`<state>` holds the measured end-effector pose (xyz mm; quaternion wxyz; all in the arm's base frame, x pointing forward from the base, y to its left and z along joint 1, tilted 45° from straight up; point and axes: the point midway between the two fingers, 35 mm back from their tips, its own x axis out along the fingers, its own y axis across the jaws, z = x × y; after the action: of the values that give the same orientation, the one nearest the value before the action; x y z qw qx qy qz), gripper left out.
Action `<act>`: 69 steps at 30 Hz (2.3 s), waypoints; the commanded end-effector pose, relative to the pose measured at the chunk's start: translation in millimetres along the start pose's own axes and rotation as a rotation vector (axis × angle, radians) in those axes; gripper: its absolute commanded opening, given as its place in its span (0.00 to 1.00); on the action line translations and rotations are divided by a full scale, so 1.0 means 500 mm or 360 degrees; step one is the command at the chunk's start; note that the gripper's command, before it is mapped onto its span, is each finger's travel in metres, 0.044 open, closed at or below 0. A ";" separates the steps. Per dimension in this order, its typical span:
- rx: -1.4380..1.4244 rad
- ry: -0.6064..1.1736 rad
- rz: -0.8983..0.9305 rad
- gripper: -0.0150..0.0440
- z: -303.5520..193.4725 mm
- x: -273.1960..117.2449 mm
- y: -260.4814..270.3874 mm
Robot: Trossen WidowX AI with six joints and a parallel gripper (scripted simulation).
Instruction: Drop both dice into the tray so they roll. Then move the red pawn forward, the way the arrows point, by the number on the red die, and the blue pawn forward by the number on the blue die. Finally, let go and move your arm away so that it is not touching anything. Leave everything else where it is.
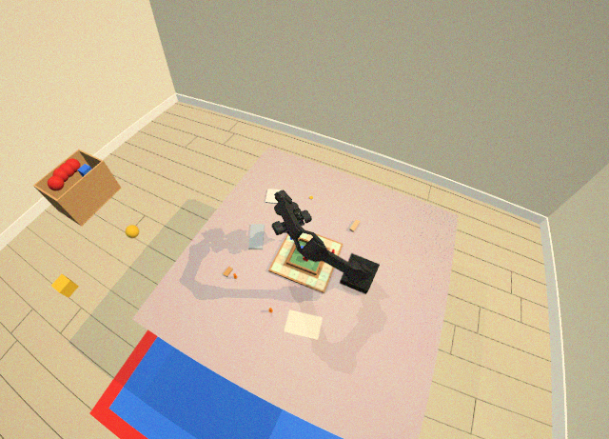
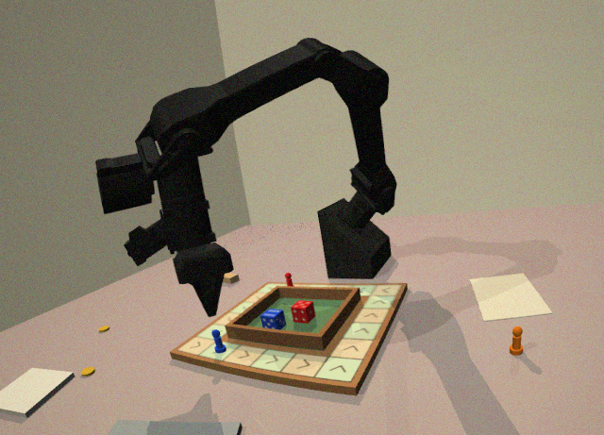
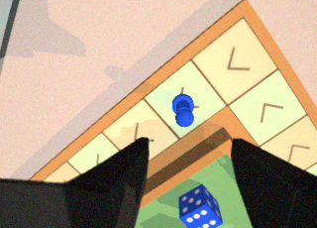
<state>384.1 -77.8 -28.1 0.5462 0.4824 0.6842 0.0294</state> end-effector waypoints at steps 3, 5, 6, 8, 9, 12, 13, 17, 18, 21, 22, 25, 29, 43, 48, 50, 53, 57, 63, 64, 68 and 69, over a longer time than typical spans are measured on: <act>0.0015 0.0002 0.0010 0.59 0.002 0.028 0.002; 0.0015 0.0002 0.0010 0.59 0.002 0.030 0.002; 0.0015 0.0002 0.0010 0.59 0.002 0.030 0.002; 0.0015 0.0002 0.0010 0.59 0.002 0.032 0.002; 0.0015 0.0002 0.0010 0.59 0.002 0.035 0.002; 0.0015 0.0002 0.0010 0.59 0.002 0.045 0.002; 0.0015 0.0002 0.0010 0.59 0.002 0.048 0.002; 0.0015 0.0003 0.0010 0.59 0.002 0.062 0.002; 0.0016 0.0003 0.0010 0.59 0.002 0.065 0.002; 0.0016 0.0003 0.0010 0.59 0.001 0.074 0.003; 0.0016 0.0004 0.0010 0.59 0.001 0.077 0.003; 0.0017 0.0004 0.0010 0.59 0.001 0.087 0.003; 0.0016 0.0004 0.0011 0.59 0.000 0.099 0.003; 0.0015 0.0004 0.0012 0.34 -0.001 0.113 0.003; 0.0015 0.0004 0.0012 0.28 -0.001 0.113 0.003; 0.0015 0.0004 0.0012 0.25 -0.001 0.113 0.003; 0.0015 0.0002 0.0011 0.25 0.003 0.096 0.003; 0.0016 -0.0002 0.0007 0.25 0.011 0.051 0.004; 0.0016 -0.0004 0.0003 0.25 0.016 -0.018 0.004; 0.0017 -0.0004 0.0003 0.25 0.016 -0.030 0.004; 0.0017 -0.0003 0.0003 0.25 0.014 -0.077 0.003; 0.0017 -0.0003 0.0003 0.25 0.013 -0.089 0.003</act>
<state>387.6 -99.0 -10.9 0.5389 0.4895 0.6851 0.0256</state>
